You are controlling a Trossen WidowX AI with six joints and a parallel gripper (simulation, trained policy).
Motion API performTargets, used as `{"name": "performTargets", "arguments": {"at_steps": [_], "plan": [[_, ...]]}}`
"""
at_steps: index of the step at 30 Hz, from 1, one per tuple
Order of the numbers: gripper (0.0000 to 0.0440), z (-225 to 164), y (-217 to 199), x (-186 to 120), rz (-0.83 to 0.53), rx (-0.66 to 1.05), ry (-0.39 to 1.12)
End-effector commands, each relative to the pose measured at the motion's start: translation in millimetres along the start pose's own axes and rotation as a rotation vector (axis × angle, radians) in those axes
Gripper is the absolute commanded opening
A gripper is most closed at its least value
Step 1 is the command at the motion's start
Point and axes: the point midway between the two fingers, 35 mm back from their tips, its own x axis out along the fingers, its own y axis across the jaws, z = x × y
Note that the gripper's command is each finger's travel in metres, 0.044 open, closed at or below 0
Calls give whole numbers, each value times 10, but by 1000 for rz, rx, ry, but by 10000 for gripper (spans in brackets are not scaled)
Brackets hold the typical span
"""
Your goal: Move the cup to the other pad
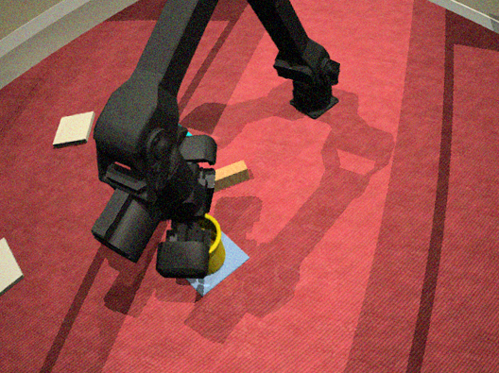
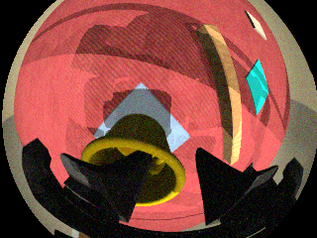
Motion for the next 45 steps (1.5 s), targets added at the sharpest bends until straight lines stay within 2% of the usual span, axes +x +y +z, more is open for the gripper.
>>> {"name": "performTargets", "arguments": {"at_steps": [1, 6, 8, 18, 29, 45], "plan": [[166, 3, -10, 81, -7, -21, -2], [45, 15, -45, 117, -14, -49, -10], [14, 17, -66, 108, -16, -56, -13], [0, 18, -178, -51, -1, -31, -7], [4, 61, -415, -377, 40, 43, -7], [0, 324, -681, -595, 104, 178, -34]]}}
